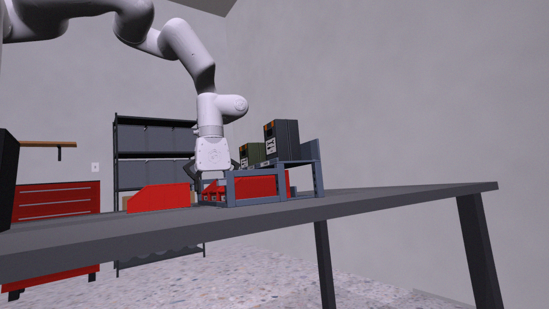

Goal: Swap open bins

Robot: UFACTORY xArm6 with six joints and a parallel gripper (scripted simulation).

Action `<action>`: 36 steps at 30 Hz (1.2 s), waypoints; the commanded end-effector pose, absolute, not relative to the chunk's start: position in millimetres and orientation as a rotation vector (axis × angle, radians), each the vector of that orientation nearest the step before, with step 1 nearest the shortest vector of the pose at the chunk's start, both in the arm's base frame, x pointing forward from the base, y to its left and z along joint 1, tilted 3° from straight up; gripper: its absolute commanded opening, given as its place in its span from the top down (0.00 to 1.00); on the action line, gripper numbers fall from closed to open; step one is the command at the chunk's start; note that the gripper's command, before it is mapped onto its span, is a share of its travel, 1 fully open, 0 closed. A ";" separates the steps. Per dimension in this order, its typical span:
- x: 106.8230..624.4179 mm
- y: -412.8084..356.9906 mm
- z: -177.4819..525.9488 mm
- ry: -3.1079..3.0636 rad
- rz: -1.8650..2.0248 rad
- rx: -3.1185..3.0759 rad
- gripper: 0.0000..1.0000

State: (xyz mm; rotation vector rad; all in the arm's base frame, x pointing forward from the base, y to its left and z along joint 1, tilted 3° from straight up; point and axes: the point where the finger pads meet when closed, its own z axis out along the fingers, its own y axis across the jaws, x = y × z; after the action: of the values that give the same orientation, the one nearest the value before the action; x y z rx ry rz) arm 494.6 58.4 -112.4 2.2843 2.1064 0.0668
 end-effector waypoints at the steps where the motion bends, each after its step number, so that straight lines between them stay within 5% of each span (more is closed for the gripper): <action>1: 496.1 58.6 -110.9 2.105 0.071 2.283 0.05; 7: 496.1 58.6 -110.9 2.105 0.071 2.283 0.05; 8: 496.1 58.6 -110.9 2.105 0.071 2.283 1.00; 36: 496.1 58.6 -110.9 2.105 0.071 2.283 1.00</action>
State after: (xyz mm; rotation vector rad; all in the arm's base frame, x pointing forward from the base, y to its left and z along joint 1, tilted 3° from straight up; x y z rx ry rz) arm 494.6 58.4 -112.5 2.2843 2.1064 0.0668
